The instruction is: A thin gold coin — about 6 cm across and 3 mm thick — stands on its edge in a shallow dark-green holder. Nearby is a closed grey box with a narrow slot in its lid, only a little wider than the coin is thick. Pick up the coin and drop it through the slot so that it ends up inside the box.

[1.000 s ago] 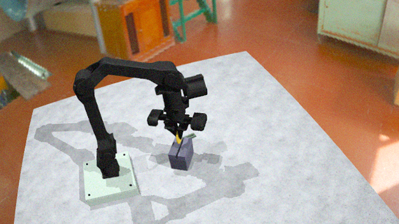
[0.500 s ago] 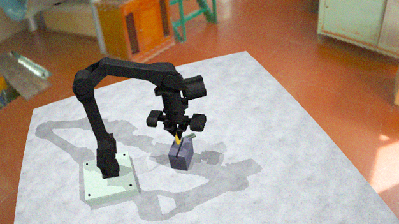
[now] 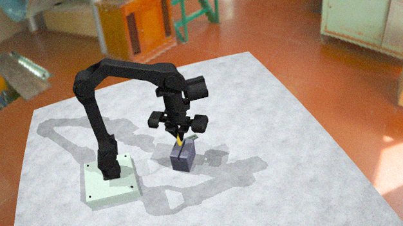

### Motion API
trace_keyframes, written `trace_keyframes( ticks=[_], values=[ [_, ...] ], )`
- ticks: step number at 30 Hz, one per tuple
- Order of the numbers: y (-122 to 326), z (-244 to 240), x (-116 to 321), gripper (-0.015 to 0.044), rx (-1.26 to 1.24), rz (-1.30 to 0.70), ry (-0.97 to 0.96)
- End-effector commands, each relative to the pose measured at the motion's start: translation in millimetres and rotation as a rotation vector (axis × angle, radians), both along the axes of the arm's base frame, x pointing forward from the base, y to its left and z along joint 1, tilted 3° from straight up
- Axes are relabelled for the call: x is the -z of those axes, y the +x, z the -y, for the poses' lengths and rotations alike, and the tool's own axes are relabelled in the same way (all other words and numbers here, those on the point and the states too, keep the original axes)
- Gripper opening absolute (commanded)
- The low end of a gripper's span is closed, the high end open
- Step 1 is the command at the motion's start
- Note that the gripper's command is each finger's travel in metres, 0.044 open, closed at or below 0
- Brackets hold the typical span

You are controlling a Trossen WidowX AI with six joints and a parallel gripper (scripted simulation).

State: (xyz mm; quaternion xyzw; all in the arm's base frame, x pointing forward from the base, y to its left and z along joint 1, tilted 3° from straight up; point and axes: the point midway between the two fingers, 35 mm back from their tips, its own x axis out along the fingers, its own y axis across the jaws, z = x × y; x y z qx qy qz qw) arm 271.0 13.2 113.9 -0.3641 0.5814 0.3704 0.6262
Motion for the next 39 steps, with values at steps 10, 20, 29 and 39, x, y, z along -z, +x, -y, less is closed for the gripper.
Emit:
trace_keyframes(
  ticks=[10,20,29,39],
  values=[
    [-2,0,5,0.0,-0.001,0.0,0.0],
    [-3,0,7,0.0,-0.002,0.0,0.0],
    [-2,0,10,0.0,-0.004,0.0,0.0],
    [-2,0,13,0.0,-0.002,0.0,0.0]
  ],
)
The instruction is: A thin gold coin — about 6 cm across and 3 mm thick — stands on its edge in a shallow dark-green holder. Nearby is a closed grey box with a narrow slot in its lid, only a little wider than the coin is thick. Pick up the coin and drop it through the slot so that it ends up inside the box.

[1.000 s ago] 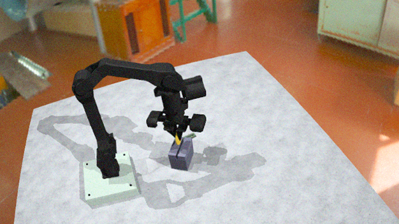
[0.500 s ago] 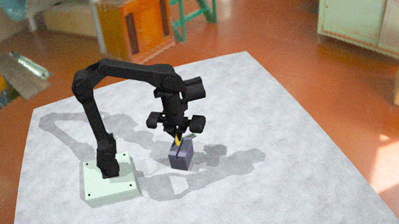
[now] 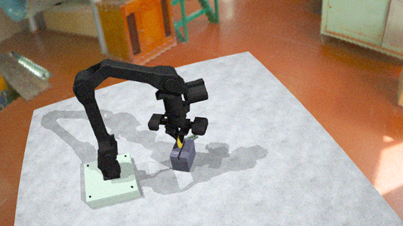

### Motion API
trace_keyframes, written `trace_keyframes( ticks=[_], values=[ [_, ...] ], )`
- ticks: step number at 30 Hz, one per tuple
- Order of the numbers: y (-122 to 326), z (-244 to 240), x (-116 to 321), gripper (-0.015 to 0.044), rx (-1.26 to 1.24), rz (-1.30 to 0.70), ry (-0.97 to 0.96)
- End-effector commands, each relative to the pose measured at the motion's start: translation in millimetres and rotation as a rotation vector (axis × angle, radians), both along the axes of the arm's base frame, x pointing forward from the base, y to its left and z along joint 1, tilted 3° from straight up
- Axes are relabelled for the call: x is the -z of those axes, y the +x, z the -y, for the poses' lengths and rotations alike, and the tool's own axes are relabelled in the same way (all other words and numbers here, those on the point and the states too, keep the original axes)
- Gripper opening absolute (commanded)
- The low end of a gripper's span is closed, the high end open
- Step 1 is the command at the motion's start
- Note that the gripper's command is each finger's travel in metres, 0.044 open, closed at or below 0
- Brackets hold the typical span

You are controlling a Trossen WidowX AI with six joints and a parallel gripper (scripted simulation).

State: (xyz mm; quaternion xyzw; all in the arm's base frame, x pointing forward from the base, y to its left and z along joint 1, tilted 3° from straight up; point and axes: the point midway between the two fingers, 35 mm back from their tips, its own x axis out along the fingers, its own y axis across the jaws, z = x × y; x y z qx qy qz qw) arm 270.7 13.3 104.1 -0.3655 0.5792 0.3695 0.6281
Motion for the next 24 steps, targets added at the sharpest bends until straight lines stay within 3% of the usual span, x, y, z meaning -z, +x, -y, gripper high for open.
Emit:
trace_keyframes(
  ticks=[1,24],
  values=[
    [-2.0,-0.1,3.4,0.0,-0.001,-0.007,0.0],
    [-1.6,-0.4,9.6,0.0,0.005,-0.007,0.0]
  ],
)
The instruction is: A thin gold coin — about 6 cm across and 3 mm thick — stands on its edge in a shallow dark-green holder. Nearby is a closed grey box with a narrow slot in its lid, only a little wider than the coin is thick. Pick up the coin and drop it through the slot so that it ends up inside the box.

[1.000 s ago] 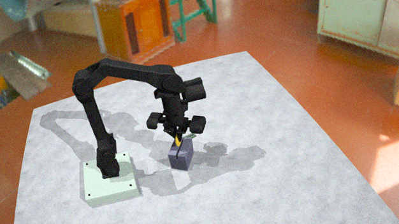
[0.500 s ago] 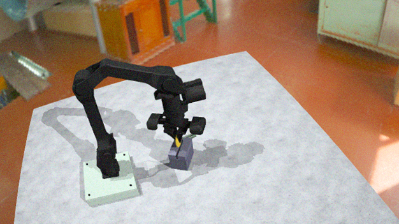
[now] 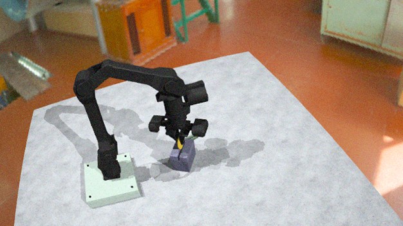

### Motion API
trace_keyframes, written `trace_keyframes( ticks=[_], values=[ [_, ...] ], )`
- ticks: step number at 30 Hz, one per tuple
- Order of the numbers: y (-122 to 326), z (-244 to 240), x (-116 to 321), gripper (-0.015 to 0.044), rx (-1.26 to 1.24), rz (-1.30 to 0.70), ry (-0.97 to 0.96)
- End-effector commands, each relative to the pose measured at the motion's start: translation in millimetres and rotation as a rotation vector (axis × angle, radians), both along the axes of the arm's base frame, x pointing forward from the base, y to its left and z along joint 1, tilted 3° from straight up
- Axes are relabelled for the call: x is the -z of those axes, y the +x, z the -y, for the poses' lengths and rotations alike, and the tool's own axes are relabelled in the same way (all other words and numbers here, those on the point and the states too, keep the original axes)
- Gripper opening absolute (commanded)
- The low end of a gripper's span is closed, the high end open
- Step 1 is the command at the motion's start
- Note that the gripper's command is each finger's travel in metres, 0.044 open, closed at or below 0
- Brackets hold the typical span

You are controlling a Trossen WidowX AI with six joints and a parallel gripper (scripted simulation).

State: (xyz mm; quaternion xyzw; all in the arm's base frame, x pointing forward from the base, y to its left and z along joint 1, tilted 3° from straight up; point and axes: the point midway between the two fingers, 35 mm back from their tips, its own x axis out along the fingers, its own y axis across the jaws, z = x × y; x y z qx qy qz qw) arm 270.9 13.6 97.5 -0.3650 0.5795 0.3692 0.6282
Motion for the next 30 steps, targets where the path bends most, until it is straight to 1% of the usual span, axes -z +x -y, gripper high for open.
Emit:
trace_keyframes(
  ticks=[1,2,8,17,26,27,28,30],
  values=[
    [-2,0,3,0.0,0.003,-0.007,0.0],
    [-2,0,4,0.0,0.003,-0.007,0.0],
    [0,0,1,0.0157,0.0,0.0,0.0],
    [0,0,1,0.0161,0.0,0.0,0.0],
    [-1,1,-20,0.0397,0.0,0.0,0.0],
    [-2,1,-27,0.0423,0.0,-0.001,0.0],
    [-3,2,-39,0.044,0.001,-0.003,0.0],
    [-7,2,-58,0.044,0.002,-0.006,0.0]
  ],
)
